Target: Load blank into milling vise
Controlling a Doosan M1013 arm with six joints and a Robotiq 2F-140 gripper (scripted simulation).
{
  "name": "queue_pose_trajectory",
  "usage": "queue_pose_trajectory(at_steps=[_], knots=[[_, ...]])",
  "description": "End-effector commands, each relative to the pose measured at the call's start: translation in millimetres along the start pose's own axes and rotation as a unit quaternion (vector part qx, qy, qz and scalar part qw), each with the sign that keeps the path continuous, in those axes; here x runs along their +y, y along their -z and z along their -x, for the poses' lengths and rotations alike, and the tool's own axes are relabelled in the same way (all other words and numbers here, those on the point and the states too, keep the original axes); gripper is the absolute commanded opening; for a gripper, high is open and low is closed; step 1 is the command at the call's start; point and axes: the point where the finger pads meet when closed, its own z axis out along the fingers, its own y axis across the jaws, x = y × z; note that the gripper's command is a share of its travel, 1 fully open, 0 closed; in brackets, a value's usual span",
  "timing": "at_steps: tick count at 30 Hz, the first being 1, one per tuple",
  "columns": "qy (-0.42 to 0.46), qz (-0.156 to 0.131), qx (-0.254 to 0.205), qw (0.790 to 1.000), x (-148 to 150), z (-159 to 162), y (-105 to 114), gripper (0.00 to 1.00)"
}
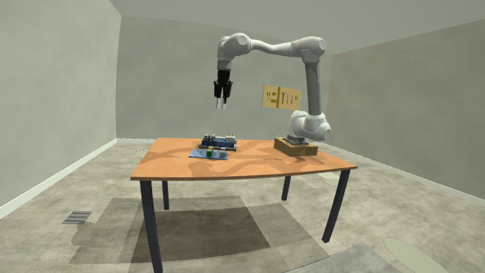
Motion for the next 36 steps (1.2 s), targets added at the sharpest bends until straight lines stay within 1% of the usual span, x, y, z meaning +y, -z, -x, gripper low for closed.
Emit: queue_pose_trajectory(at_steps=[1, 4, 5, 21, 36], knots=[[0.0, 0.0, 0.0, 1.0, 0.0, 0.0, 0.1, 0.25], [0.0, 0.0, 0.0, 1.0, 0.0, 0.0, 0.1, 0.25], [0.0, 0.0, 0.0, 1.0, 0.0, 0.0, 0.1, 1.0], [0.0, 0.0, 0.0, 1.0, 0.0, 0.0, 0.1, 1.0], [0.115, 0.001, -0.006, 0.993, 26.0, 23.9, -11.0, 1.0]])
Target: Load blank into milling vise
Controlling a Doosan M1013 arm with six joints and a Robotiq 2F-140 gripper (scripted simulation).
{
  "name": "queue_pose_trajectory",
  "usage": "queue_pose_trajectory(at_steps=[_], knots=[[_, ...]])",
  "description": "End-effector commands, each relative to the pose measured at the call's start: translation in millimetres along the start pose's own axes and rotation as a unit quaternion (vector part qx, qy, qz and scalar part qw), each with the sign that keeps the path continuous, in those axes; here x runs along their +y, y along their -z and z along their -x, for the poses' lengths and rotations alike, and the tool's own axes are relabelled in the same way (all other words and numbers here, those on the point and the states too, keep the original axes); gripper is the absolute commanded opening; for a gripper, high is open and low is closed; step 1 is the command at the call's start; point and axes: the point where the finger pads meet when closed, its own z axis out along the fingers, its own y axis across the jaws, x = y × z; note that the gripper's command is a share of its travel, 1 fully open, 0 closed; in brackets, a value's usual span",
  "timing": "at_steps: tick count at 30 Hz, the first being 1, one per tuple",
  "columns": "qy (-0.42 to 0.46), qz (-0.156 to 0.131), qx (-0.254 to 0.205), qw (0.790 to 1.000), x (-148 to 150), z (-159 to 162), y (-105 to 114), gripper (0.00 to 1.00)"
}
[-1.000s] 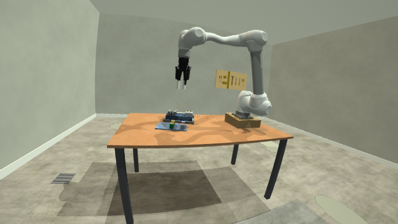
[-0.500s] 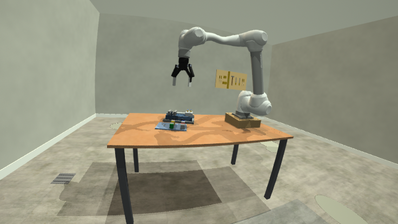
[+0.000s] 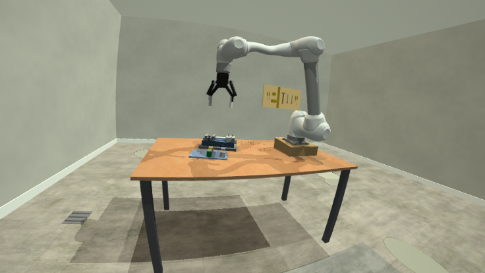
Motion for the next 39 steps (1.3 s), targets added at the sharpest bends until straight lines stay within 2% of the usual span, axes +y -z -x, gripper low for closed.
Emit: queue_pose_trajectory(at_steps=[1, 17, 34, 39], knots=[[0.014, 0.0, 0.0, 1.0, 2.5, 3.5, -1.3, 1.0], [0.127, 0.001, -0.007, 0.992, 22.8, 31.3, -12.6, 1.0], [0.215, 0.002, -0.011, 0.977, 45.8, 62.8, -25.4, 1.0], [0.214, 0.002, -0.012, 0.977, 48.6, 66.7, -27.0, 1.0]])
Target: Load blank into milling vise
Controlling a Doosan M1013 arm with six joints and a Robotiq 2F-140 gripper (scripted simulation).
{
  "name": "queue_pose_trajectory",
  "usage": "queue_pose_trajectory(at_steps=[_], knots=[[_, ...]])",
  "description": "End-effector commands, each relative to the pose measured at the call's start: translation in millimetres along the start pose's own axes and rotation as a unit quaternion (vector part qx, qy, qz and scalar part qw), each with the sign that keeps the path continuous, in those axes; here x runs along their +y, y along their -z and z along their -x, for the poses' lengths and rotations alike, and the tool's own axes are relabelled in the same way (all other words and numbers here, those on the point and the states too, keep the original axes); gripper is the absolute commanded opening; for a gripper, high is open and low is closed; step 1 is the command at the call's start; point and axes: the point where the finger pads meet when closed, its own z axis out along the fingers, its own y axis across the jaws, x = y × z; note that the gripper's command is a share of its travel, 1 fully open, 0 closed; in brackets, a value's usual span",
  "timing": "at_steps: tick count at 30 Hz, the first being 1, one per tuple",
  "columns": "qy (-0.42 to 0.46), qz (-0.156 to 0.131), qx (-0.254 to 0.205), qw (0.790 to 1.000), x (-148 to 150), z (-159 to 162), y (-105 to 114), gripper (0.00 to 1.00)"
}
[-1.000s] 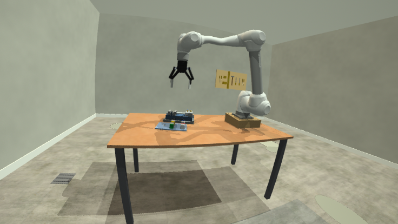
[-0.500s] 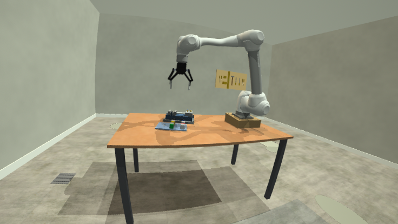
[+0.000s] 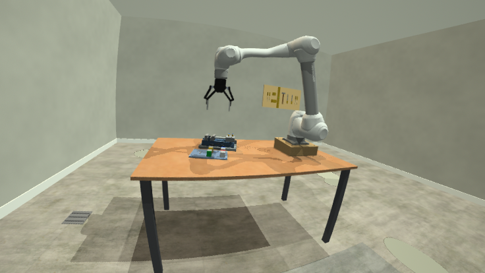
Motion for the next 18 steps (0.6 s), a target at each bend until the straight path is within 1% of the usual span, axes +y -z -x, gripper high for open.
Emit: queue_pose_trajectory(at_steps=[1, 12, 18], knots=[[0.0, 0.0, 0.0, 1.0, 0.8, 4.1, -1.3, 1.0], [0.001, 0.0, 0.0, 1.0, 5.0, 24.0, -8.4, 1.0], [0.001, 0.0, 0.0, 1.0, 4.4, 21.3, -7.5, 1.0]])
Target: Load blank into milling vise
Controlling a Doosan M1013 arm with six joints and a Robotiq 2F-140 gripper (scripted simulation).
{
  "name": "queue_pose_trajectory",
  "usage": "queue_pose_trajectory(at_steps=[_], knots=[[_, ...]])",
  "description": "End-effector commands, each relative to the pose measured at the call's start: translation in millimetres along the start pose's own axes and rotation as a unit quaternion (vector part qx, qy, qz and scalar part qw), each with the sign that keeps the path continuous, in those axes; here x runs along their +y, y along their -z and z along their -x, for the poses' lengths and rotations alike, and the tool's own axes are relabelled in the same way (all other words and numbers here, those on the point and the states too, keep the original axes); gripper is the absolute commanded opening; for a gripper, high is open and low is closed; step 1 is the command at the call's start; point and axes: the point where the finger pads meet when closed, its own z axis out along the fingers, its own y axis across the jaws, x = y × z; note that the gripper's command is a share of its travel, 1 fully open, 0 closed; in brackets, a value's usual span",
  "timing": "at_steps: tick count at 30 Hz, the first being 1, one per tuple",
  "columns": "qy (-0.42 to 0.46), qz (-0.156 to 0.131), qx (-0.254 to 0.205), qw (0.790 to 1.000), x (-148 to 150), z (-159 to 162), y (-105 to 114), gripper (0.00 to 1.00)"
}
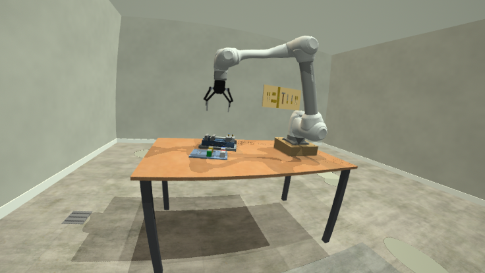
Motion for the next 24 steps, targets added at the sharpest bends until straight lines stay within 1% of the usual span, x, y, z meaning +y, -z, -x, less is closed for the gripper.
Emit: queue_pose_trajectory(at_steps=[1, 24], knots=[[0.0, 0.0, 0.0, 1.0, -0.3, -1.3, 0.6, 1.0], [0.0, 0.0, 0.0, 1.0, -2.2, -10.6, 4.0, 1.0]])
